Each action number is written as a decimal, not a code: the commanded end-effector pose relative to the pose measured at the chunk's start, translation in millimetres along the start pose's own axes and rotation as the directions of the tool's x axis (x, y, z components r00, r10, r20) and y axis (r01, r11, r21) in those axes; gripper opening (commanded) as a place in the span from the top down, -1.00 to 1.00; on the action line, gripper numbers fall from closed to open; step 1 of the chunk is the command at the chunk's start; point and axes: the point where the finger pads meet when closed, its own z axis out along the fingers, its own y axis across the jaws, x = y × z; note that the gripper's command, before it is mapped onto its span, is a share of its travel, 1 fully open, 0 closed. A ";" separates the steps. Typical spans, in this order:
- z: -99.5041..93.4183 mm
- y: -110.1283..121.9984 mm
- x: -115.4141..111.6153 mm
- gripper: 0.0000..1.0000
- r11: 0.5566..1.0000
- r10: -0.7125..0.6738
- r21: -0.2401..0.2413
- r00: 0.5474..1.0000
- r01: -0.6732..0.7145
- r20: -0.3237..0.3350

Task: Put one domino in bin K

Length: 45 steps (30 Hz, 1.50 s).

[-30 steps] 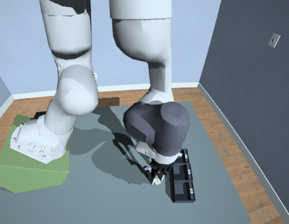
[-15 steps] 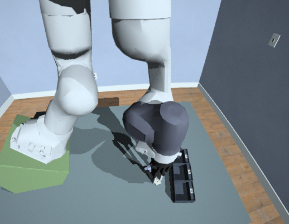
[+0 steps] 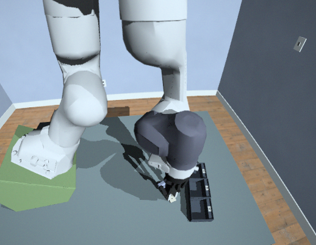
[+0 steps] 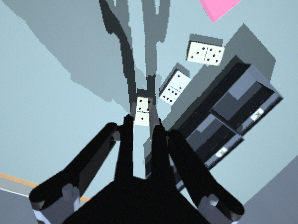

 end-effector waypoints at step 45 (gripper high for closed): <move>-60.4 0.2 0.0 0.75 1.000 -0.004 -0.002 1.000 0.004 0.003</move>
